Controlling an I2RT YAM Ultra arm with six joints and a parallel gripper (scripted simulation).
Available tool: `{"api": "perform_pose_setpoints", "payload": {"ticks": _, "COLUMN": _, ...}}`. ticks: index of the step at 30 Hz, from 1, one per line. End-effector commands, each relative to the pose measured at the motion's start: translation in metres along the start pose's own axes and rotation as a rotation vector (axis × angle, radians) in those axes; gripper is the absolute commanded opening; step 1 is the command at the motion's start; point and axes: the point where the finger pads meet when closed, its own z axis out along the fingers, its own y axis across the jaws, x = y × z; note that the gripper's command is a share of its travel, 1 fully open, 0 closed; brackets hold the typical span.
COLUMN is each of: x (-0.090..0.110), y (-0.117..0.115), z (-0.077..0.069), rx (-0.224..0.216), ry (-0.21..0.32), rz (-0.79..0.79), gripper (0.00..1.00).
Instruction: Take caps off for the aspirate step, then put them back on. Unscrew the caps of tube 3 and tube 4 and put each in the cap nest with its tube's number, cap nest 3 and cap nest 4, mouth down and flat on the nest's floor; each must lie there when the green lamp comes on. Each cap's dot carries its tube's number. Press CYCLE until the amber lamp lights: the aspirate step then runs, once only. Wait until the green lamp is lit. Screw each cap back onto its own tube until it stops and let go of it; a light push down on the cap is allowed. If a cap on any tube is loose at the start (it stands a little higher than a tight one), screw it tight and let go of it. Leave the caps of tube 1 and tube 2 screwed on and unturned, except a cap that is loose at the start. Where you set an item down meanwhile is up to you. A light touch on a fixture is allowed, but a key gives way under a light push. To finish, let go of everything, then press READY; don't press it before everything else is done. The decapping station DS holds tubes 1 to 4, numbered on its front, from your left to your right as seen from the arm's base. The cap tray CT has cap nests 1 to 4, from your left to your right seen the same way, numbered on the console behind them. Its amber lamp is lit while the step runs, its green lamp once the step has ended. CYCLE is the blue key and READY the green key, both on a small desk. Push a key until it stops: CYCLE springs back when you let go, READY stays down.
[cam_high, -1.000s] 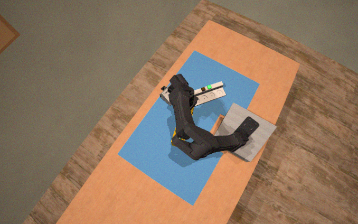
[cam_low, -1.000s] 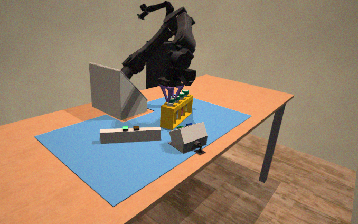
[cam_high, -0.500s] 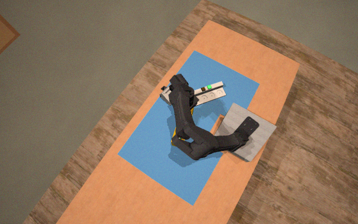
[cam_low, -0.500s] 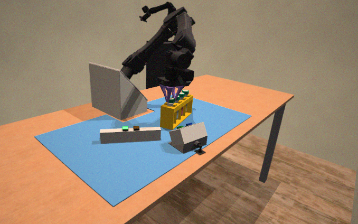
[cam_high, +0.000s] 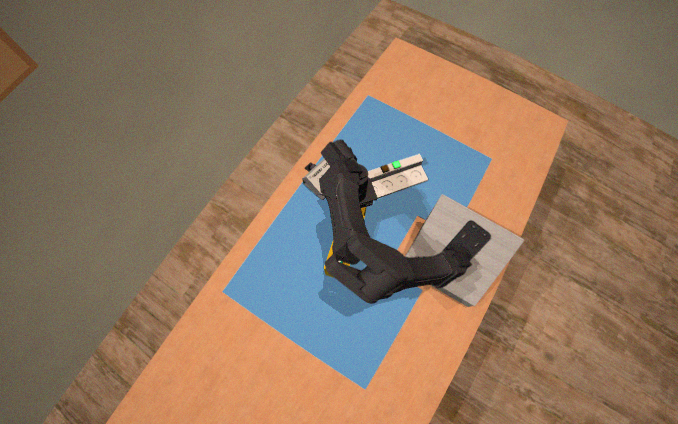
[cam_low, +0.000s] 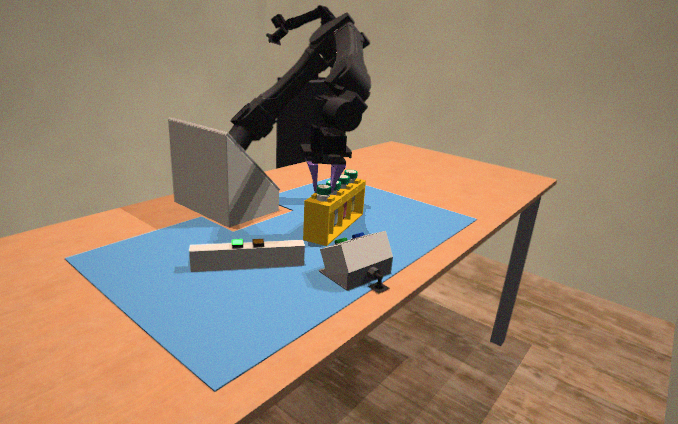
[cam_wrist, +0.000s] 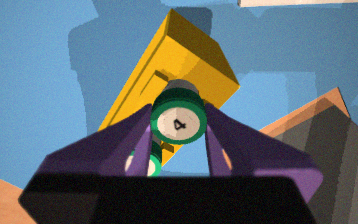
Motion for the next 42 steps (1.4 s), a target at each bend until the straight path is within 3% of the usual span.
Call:
{"api": "perform_pose_setpoints", "payload": {"ticks": 1, "x": -0.0034, "y": -0.0012, "z": -0.0051, "rx": -0.009, "ry": -0.014, "rz": 0.061, "gripper": 0.0}}
{"api": "perform_pose_setpoints", "payload": {"ticks": 2, "x": -0.0034, "y": -0.0012, "z": -0.0051, "rx": -0.009, "ry": -0.014, "rz": 0.061, "gripper": 0.0}}
{"api": "perform_pose_setpoints", "payload": {"ticks": 3, "x": -0.0034, "y": -0.0012, "z": -0.0051, "rx": -0.009, "ry": -0.014, "rz": 0.061, "gripper": 0.49}}
{"api": "perform_pose_setpoints", "payload": {"ticks": 15, "x": -0.0034, "y": -0.0012, "z": -0.005, "rx": -0.009, "ry": -0.014, "rz": 0.061, "gripper": 0.49}}
{"api": "perform_pose_setpoints", "payload": {"ticks": 21, "x": -0.0034, "y": -0.0012, "z": -0.0049, "rx": -0.007, "ry": -0.015, "rz": -0.179, "gripper": 0.49}}
{"api": "perform_pose_setpoints", "payload": {"ticks": 23, "x": -0.0034, "y": -0.0012, "z": -0.0049, "rx": -0.007, "ry": -0.015, "rz": -0.179, "gripper": 0.49}}
{"api": "perform_pose_setpoints", "payload": {"ticks": 35, "x": -0.0033, "y": -0.0011, "z": -0.0049, "rx": -0.004, "ry": -0.017, "rz": -0.659, "gripper": 0.49}}
{"api": "perform_pose_setpoints", "payload": {"ticks": 42, "x": -0.0031, "y": -0.001, "z": -0.0047, "rx": -0.004, "ry": -0.017, "rz": -0.665, "gripper": 0.49}}
